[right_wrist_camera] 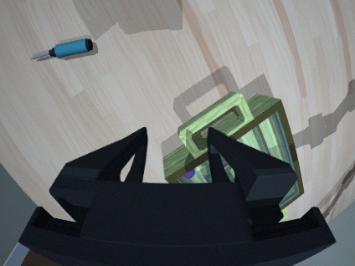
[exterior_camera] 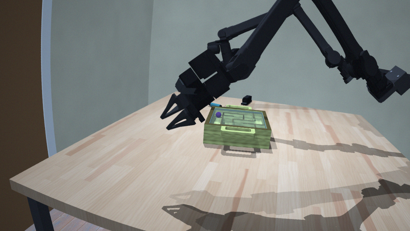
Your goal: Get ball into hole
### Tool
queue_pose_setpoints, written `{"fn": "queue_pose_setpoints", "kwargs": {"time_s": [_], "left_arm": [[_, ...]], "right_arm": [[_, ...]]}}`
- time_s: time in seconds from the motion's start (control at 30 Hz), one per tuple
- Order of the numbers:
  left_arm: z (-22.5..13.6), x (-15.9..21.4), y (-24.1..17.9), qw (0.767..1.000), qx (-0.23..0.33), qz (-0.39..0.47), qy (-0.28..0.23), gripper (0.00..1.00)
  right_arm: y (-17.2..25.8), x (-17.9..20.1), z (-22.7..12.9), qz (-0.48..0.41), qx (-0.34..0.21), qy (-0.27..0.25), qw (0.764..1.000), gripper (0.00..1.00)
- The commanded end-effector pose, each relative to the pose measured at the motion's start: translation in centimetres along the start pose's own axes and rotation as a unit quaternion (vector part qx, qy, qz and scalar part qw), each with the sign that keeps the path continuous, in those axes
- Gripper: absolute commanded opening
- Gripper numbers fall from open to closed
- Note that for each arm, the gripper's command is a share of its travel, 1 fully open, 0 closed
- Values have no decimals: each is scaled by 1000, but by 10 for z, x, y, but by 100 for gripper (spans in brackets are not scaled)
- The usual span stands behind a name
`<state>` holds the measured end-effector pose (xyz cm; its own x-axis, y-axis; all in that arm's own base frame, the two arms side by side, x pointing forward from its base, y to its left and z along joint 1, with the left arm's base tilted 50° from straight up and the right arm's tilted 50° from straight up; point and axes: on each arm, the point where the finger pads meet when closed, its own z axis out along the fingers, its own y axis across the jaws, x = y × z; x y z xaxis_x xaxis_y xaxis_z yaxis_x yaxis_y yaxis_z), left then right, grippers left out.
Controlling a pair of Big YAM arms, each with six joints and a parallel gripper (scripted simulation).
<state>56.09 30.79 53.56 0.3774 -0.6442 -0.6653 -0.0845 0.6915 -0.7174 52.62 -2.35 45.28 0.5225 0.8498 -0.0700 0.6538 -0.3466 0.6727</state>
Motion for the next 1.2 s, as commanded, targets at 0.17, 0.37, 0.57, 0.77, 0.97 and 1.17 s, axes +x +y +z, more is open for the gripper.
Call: {"fn": "queue_pose_setpoints", "kwargs": {"time_s": [0.17,0.37,0.57,0.77,0.97,1.17], "left_arm": [[-3,-26,-24,999,19,9,-23,41],[-3,-26,-24,999,19,9,-23,41],[-7,17,-18,1000,-6,24,16,41],[-8,20,-37,999,-6,37,18,41],[-11,37,-25,998,-22,40,32,41],[-7,59,-32,997,-28,52,52,41]], "right_arm": [[12,-3,-23,10,-20,10,1000,41],[12,-3,-23,10,-20,10,1000,41],[11,-11,-18,-55,-30,14,998,41],[10,-8,-13,-99,-39,23,994,41],[11,-7,-13,-123,-46,28,991,41],[9,-3,-7,-167,-53,33,984,41]]}}
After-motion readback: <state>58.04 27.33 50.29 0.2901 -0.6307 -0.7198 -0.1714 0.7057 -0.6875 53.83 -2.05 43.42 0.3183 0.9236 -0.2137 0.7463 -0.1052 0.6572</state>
